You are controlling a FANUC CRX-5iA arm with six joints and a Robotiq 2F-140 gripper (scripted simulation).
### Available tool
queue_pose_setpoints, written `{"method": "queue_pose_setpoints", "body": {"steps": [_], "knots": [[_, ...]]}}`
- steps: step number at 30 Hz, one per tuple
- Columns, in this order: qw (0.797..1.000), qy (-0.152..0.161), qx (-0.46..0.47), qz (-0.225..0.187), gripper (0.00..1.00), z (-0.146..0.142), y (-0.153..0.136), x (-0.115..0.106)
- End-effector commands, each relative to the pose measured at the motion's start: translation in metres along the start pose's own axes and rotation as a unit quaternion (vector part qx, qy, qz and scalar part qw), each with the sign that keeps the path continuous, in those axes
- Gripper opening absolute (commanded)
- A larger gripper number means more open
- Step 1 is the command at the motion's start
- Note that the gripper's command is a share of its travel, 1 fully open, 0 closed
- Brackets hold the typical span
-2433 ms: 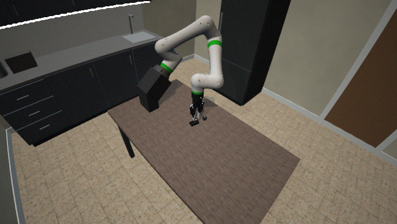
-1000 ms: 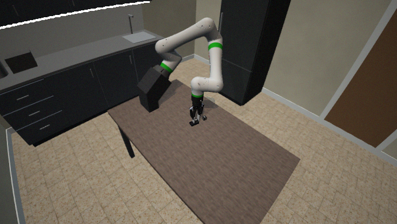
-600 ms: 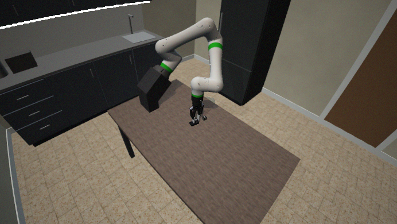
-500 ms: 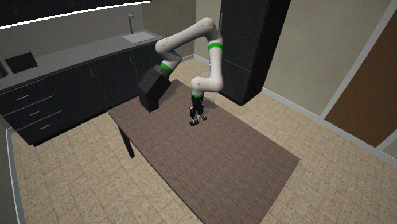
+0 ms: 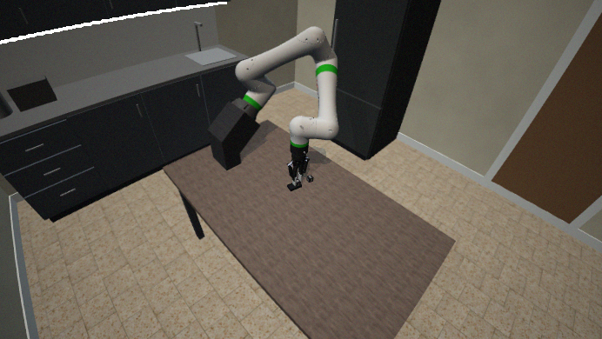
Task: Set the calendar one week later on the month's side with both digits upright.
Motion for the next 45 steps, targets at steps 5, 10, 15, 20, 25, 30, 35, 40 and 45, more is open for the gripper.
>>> {"method": "queue_pose_setpoints", "body": {"steps": [5,10,15,20,25,30,35,40,45], "knots": [[1.000,0.000,0.000,0.000,0.16,0.000,0.000,0.000],[1.000,0.000,0.000,0.000,0.16,0.000,0.000,0.000],[1.000,0.000,0.000,0.000,0.16,0.000,0.000,0.000],[1.000,0.000,0.000,0.000,0.16,0.000,0.000,0.000],[1.000,0.000,0.000,0.000,0.16,0.000,0.000,-0.004],[1.000,0.000,0.000,0.000,0.16,0.000,0.000,-0.028],[1.000,0.000,0.000,0.000,0.16,0.000,0.000,-0.065],[1.000,0.000,0.000,0.000,0.16,0.000,0.000,-0.085],[1.000,0.000,0.000,0.000,0.16,0.000,0.000,-0.100]]}}
Point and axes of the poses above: the point where the finger pads meet when closed, its own x axis out along the fingers, its own z axis across the jaws, y = z × x, the point moved 7 cm from there along -x, back along the fingers, and after that the axes turned 13 degrees about x, right-handed, at the moved point
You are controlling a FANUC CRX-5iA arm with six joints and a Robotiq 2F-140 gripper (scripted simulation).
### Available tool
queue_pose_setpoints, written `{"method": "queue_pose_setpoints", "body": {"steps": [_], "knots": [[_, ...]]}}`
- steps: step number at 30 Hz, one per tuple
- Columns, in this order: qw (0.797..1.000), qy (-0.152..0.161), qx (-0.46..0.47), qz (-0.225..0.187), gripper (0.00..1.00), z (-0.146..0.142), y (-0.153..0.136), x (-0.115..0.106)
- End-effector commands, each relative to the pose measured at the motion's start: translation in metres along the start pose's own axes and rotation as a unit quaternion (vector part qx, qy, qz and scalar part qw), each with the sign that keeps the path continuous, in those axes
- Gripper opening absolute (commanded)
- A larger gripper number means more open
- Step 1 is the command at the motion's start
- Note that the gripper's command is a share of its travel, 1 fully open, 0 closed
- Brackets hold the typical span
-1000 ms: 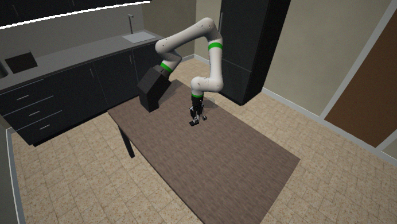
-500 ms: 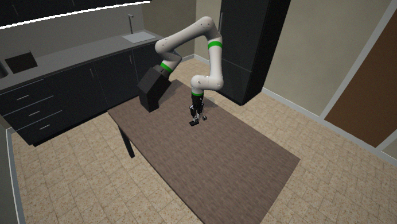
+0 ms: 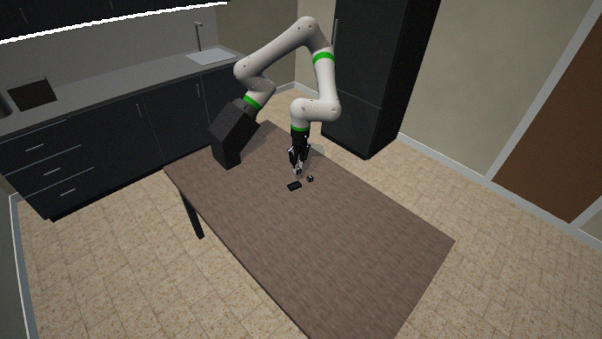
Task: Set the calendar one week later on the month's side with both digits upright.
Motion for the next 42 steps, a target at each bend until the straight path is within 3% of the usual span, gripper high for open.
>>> {"method": "queue_pose_setpoints", "body": {"steps": [1,15,25,28,30,37,42], "knots": [[1.000,0.000,0.000,0.000,0.16,0.000,0.000,-0.006],[1.000,0.000,0.012,0.000,0.16,0.001,0.000,-0.006],[0.983,0.000,0.182,0.001,0.16,0.014,0.005,-0.005],[0.981,0.000,0.195,0.001,0.16,0.015,0.005,-0.005],[0.966,0.000,0.260,0.001,0.16,0.020,0.007,-0.005],[0.936,0.000,0.353,0.001,0.16,0.027,0.009,-0.004],[0.897,0.000,0.442,0.001,0.16,0.034,0.012,-0.004]]}}
Point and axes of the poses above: the point where the finger pads meet when closed, its own x axis out along the fingers, its own z axis across the jaws, y = z × x, the point moved 7 cm from there along -x, back along the fingers, and after that the axes turned 13 degrees about x, right-handed, at the moved point
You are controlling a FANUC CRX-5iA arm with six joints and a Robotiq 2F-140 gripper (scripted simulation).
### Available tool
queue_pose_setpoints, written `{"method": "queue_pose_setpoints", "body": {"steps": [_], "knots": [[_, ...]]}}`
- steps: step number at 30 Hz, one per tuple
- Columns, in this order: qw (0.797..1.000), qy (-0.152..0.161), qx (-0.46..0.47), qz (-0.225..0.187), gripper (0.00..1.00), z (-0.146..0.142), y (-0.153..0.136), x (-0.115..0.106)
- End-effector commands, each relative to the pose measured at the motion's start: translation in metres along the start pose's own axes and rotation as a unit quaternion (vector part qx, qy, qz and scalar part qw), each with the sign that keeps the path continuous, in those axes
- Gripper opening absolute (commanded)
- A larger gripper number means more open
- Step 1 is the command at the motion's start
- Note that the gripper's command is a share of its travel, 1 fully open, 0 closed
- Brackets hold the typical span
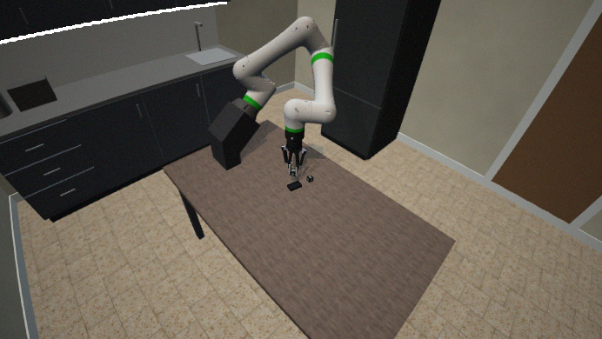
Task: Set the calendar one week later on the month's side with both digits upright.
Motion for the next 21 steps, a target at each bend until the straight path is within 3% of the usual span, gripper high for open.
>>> {"method": "queue_pose_setpoints", "body": {"steps": [1,3,10,21], "knots": [[0.996,-0.004,0.087,0.002,0.16,0.002,0.006,0.000],[0.996,-0.004,0.087,0.002,0.16,0.002,0.006,0.000],[0.975,-0.004,0.224,0.003,0.16,0.008,0.015,0.001],[0.923,-0.003,0.384,0.003,0.16,0.015,0.027,0.002]]}}
Point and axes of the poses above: the point where the finger pads meet when closed, its own x axis out along the fingers, its own z axis across the jaws, y = z × x, the point moved 7 cm from there along -x, back along the fingers, and after that the axes turned 13 degrees about x, right-handed, at the moved point
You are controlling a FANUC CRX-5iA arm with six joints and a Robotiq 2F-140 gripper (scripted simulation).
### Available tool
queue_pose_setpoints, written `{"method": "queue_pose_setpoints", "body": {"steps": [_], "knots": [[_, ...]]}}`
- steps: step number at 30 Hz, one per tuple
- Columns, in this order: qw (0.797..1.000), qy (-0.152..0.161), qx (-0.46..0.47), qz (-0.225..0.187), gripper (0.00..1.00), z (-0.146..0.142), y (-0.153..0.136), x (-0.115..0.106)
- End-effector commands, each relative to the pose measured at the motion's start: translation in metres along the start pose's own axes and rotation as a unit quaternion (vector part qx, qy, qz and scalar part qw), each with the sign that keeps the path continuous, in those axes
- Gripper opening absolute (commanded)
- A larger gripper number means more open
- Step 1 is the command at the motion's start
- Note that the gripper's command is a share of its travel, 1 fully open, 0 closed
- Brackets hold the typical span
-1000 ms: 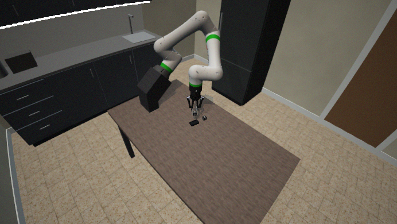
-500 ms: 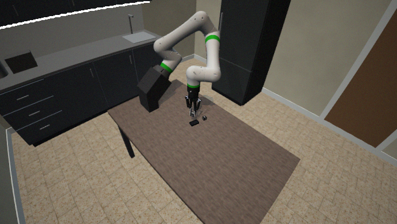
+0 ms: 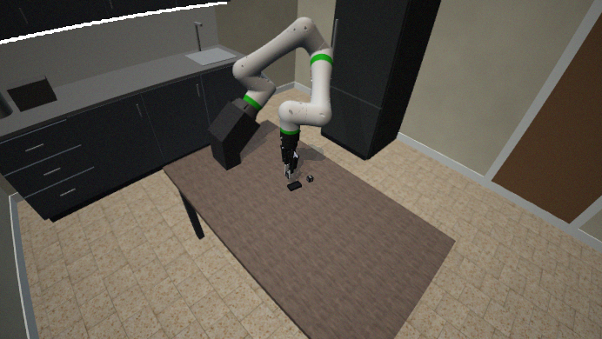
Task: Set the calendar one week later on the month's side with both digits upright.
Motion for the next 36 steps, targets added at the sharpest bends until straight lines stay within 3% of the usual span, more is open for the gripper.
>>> {"method": "queue_pose_setpoints", "body": {"steps": [1,10,14,16,18,23,30,33,35,36], "knots": [[0.996,-0.002,0.087,0.004,0.16,-0.001,0.006,0.000],[0.976,-0.002,0.217,0.004,0.16,-0.003,0.016,0.001],[0.955,-0.001,0.297,0.004,0.16,-0.003,0.023,0.002],[0.955,-0.001,0.297,0.004,0.16,-0.003,0.023,0.002],[0.934,-0.001,0.357,0.004,0.16,-0.003,0.028,0.002],[0.910,-0.001,0.415,0.004,0.16,-0.004,0.033,0.002],[0.846,-0.001,0.533,0.004,0.16,-0.004,0.043,0.003],[0.845,-0.001,0.534,0.004,0.16,-0.004,0.043,0.003],[0.804,-0.001,0.595,0.004,0.16,-0.005,0.049,0.004],[0.802,-0.001,0.597,0.004,0.16,-0.005,0.049,0.004]]}}
Point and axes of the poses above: the point where the finger pads meet when closed, its own x axis out along the fingers, its own z axis across the jaws, y = z × x, the point moved 7 cm from there along -x, back along the fingers, and after that the axes turned 13 degrees about x, right-handed, at the moved point
